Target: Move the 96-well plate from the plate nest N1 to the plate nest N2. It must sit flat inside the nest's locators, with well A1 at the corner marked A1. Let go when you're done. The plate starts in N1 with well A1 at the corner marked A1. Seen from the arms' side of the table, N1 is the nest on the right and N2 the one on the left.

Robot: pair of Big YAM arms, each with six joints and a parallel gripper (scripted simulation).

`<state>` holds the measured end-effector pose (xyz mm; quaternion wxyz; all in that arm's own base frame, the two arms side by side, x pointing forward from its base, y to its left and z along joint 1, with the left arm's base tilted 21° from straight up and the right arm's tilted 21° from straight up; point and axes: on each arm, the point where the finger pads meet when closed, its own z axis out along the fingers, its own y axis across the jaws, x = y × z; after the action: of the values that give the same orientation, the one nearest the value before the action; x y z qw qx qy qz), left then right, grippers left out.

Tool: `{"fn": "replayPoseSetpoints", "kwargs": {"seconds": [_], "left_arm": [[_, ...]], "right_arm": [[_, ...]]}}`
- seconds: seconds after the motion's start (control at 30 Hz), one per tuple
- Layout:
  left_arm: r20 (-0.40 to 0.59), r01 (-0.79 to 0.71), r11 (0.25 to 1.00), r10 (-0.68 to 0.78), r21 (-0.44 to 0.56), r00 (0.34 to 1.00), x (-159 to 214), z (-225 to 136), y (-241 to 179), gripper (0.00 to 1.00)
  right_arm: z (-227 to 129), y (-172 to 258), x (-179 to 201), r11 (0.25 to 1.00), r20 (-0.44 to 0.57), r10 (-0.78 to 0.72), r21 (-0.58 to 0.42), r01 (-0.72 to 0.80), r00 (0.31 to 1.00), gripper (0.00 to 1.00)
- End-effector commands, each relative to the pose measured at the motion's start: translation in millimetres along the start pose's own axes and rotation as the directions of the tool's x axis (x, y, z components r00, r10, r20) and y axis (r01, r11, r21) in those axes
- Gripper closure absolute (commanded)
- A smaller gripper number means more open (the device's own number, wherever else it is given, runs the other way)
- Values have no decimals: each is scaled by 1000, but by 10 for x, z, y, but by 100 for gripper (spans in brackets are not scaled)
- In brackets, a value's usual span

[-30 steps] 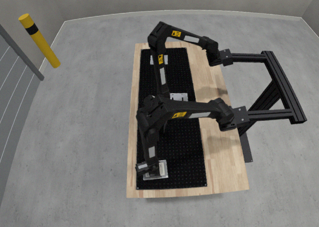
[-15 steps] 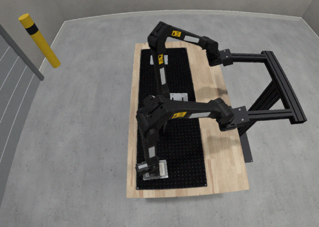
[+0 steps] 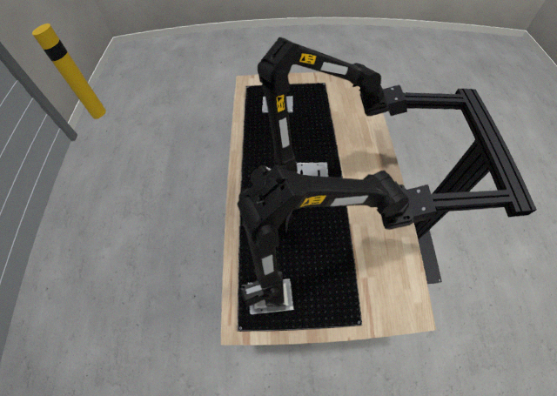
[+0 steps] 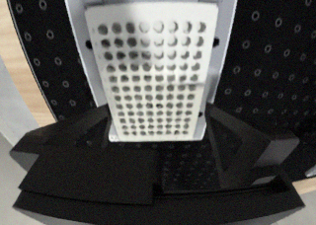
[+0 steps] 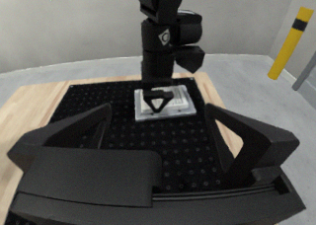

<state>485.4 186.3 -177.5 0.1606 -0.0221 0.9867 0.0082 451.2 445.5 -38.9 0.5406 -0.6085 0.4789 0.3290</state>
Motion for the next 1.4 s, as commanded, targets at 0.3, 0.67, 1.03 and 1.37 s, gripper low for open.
{"fn": "replayPoseSetpoints", "kwargs": {"seconds": [0.3,0.67,1.03,1.37], "left_arm": [[37,5,1000,-4,-13,999,-112,-507,103,0],[132,91,995,-87,-30,987,-235,-803,136,0],[371,236,971,-210,-24,904,-230,-976,119,0],[505,316,949,-278,10,817,-109,-936,-54,0]], "right_arm": [[22,-163,-144,999,31,-35,25,34,999,0],[22,-163,-144,999,31,-35,25,34,999,0],[22,-163,-144,999,31,-35,25,34,999,0],[22,-163,-144,999,31,-35,25,34,999,0]]}}
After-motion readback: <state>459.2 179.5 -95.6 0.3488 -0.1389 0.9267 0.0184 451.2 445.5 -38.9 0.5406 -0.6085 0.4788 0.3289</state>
